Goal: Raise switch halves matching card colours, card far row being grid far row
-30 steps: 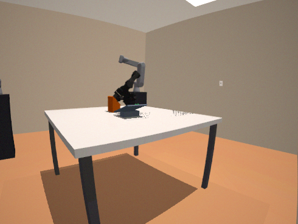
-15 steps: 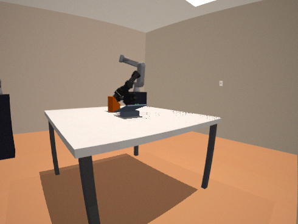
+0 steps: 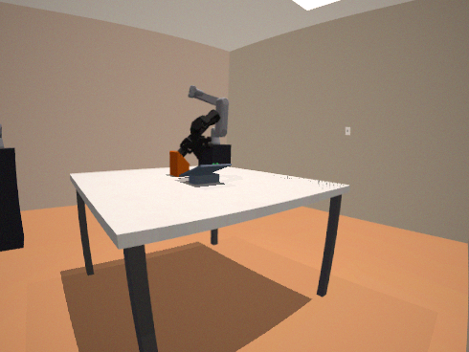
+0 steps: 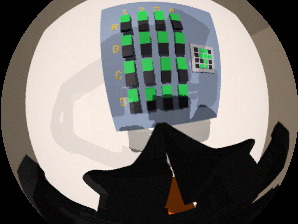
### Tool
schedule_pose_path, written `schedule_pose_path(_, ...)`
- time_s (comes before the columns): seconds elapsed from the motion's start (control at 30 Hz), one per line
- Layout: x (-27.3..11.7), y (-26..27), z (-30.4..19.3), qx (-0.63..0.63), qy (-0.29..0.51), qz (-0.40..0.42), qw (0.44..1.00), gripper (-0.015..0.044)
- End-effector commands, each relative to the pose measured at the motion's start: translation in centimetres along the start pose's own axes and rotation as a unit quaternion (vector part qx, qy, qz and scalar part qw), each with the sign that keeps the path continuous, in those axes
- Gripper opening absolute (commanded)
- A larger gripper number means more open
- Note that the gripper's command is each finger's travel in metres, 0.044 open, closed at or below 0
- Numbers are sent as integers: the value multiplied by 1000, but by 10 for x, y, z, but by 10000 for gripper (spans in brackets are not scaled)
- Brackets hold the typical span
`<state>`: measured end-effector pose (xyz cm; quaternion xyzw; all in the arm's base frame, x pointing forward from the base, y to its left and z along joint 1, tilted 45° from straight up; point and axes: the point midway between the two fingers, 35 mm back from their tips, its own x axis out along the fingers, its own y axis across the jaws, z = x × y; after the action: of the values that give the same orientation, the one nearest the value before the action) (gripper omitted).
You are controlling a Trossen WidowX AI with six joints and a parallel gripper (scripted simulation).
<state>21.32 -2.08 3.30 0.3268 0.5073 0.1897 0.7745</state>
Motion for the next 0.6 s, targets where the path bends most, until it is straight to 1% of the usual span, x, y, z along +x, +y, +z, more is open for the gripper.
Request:
schedule_pose_path(0.0, -9, 3, 1, -8, -1, 1, 1000, 0)
schedule_pose_path(0.17, -9, -20, 2, -8, -1, 1, 1000, 0)
schedule_pose_path(0.27, -8, -21, 2, -8, -2, 0, 1000, 0)
schedule_pose_path(0.43, 25, -21, 1, -8, -14, 1, 1000, 0)
schedule_pose_path(0.57, 26, -21, 1, -8, -15, 2, 1000, 0)
